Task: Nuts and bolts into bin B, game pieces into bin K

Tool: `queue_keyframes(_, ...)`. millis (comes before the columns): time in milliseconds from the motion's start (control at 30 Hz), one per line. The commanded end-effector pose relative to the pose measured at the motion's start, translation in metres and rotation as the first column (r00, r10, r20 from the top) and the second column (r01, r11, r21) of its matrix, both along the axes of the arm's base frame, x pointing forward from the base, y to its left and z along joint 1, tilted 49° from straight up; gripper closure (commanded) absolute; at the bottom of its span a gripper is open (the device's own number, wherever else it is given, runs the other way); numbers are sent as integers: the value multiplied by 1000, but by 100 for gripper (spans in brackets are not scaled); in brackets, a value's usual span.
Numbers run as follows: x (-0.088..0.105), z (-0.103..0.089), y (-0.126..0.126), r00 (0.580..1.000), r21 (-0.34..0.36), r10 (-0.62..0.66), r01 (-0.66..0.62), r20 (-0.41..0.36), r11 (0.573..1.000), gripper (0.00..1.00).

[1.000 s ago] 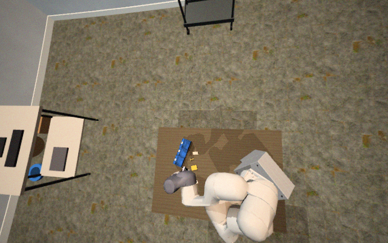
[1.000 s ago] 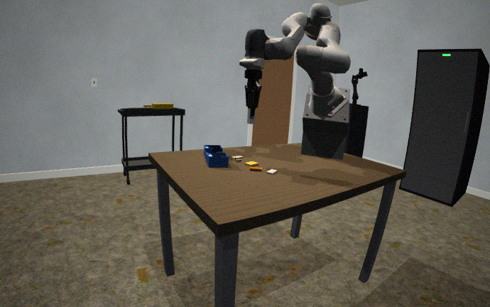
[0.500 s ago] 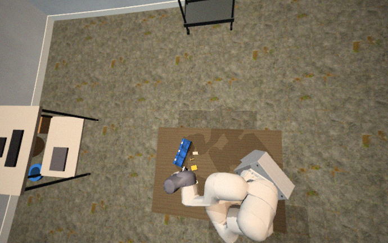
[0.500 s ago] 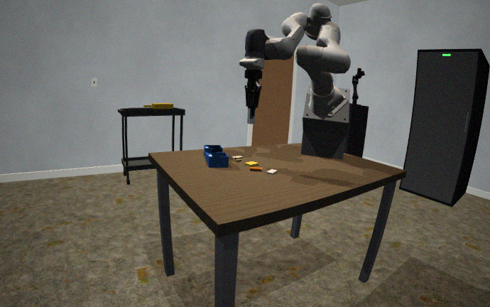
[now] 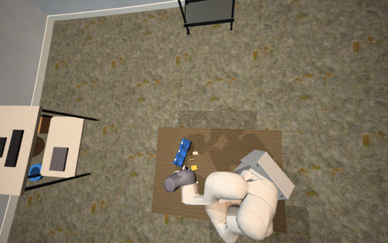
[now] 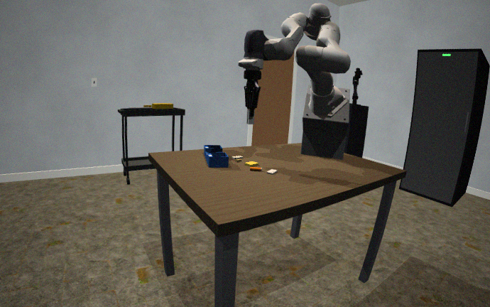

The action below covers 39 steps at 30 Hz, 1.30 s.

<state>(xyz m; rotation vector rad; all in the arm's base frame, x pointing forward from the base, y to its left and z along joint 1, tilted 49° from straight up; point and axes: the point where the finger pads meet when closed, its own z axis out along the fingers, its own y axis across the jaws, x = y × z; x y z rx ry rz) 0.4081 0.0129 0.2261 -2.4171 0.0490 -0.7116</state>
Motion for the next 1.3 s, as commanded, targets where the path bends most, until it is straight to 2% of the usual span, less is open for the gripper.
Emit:
queue_keyframes(0,36,-26,-24,997,62,-71,73,-38,995,95)
queue_keyframes(100,37,-27,-25,997,62,-71,73,-38,995,95)
queue_keyframes(600,77,-62,-59,997,62,-71,73,-38,995,95)
queue_keyframes(667,77,-62,-59,997,62,-71,73,-38,995,95)
queue_keyframes(700,85,-69,-65,997,62,-71,73,-38,995,95)
queue_keyframes(1167,123,-97,-92,997,62,-71,73,-38,995,95)
queue_keyframes(1233,123,-97,-92,997,62,-71,73,-38,995,95)
queue_keyframes(1267,131,-103,-96,997,62,-71,73,-38,995,95)
